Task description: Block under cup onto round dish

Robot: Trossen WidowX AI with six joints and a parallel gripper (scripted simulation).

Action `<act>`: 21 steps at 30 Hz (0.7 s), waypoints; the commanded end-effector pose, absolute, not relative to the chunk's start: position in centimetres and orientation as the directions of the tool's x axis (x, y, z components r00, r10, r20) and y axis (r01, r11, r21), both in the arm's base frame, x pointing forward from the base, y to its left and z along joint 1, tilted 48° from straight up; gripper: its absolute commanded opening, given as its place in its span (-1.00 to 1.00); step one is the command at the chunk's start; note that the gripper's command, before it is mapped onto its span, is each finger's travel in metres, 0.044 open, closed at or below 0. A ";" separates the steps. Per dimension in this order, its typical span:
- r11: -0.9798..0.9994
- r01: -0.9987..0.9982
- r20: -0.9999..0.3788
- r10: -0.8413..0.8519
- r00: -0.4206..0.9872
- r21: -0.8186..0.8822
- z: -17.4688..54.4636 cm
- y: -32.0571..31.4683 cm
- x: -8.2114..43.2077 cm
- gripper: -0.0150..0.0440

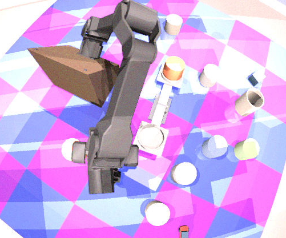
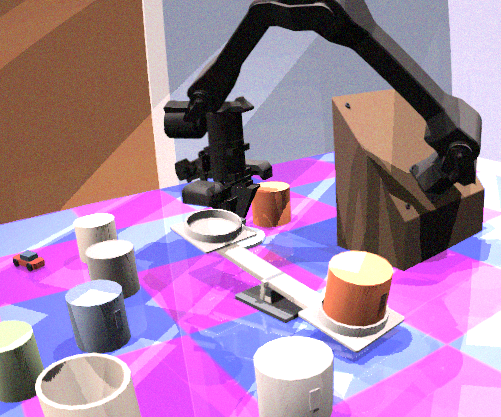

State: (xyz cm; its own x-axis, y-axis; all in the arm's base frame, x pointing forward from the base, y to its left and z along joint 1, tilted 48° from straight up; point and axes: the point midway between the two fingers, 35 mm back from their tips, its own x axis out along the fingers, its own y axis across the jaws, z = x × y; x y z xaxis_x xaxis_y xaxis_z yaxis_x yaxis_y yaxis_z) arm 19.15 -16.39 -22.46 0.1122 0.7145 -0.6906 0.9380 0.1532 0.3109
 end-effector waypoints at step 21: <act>0.146 0.941 -0.687 0.718 0.112 0.306 -18.5 -20.4 18.3 1.00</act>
State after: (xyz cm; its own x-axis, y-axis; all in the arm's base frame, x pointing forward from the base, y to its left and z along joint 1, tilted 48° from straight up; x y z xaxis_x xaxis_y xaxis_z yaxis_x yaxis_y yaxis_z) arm 18.42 -18.41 -20.02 0.1032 0.7326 -0.6728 0.9443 0.1404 0.2977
